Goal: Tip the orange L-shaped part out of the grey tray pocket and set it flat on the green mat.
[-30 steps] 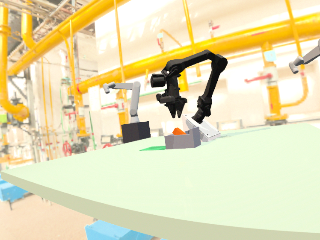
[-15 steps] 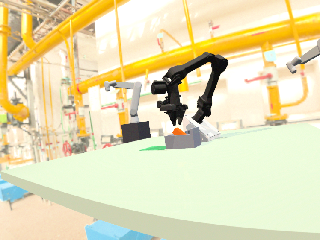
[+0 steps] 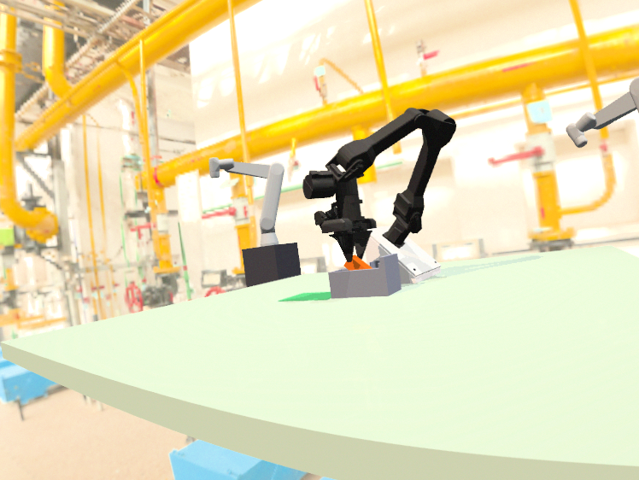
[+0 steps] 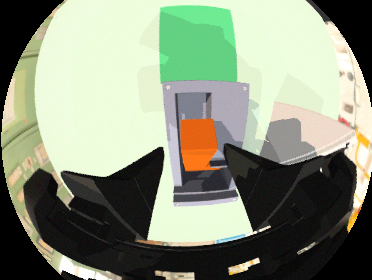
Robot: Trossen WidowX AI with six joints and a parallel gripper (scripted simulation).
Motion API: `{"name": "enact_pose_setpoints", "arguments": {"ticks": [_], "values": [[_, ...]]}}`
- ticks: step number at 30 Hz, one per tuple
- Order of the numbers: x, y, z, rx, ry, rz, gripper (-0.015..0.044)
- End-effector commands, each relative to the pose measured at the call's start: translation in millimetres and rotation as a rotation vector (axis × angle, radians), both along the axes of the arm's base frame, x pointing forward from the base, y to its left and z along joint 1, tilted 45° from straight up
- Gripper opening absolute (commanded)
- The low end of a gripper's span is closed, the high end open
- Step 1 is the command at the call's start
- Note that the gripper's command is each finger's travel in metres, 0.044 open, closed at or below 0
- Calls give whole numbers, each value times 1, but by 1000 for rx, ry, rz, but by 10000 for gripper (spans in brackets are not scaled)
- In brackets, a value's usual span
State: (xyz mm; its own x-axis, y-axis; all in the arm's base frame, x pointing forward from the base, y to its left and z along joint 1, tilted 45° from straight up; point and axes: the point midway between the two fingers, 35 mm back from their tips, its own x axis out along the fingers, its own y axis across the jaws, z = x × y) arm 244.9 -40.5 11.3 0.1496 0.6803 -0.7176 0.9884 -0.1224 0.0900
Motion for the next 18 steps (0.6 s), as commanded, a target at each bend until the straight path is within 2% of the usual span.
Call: {"name": "enact_pose_setpoints", "arguments": {"ticks": [1,10,14,18], "values": [[0,5,-5,11,6,-4,280],[1,14,-13,12,6,-3,280],[1,11,-10,3,0,1,175],[1,11,-10,3,0,1,148]]}}
